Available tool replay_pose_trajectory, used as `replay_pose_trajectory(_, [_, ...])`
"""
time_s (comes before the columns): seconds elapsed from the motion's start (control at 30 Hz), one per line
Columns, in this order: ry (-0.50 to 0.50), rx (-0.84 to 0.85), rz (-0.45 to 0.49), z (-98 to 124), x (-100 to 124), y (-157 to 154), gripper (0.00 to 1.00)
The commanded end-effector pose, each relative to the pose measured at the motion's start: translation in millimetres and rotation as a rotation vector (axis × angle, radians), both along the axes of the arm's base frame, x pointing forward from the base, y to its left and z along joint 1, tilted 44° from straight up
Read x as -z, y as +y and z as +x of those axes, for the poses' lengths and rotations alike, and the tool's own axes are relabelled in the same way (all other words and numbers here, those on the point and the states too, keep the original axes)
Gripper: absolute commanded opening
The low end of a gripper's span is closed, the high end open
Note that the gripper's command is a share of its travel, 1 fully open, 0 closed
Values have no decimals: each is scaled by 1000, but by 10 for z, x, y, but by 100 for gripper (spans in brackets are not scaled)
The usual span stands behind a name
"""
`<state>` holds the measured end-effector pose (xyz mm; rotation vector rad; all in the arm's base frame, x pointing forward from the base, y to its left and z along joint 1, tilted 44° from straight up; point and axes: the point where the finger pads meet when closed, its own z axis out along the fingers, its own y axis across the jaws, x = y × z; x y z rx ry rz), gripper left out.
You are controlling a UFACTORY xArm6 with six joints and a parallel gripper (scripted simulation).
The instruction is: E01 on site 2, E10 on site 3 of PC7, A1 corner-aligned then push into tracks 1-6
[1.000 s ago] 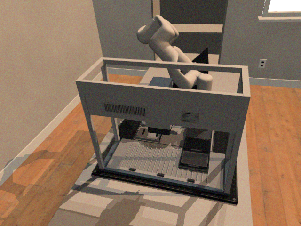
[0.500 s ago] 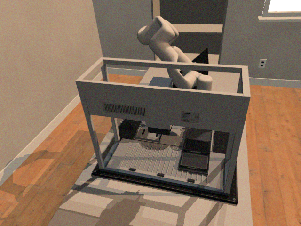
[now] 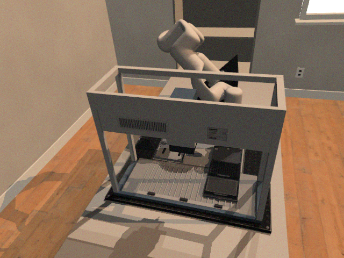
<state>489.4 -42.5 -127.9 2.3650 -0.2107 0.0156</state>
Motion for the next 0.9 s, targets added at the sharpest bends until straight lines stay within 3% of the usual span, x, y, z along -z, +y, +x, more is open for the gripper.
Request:
replay_pose_trajectory(0.0, [-4, -2, 1, 56, -15, 7, 82])
replay_pose_trajectory(0.87, [-4, -2, 1, 273, -32, -25, 82])
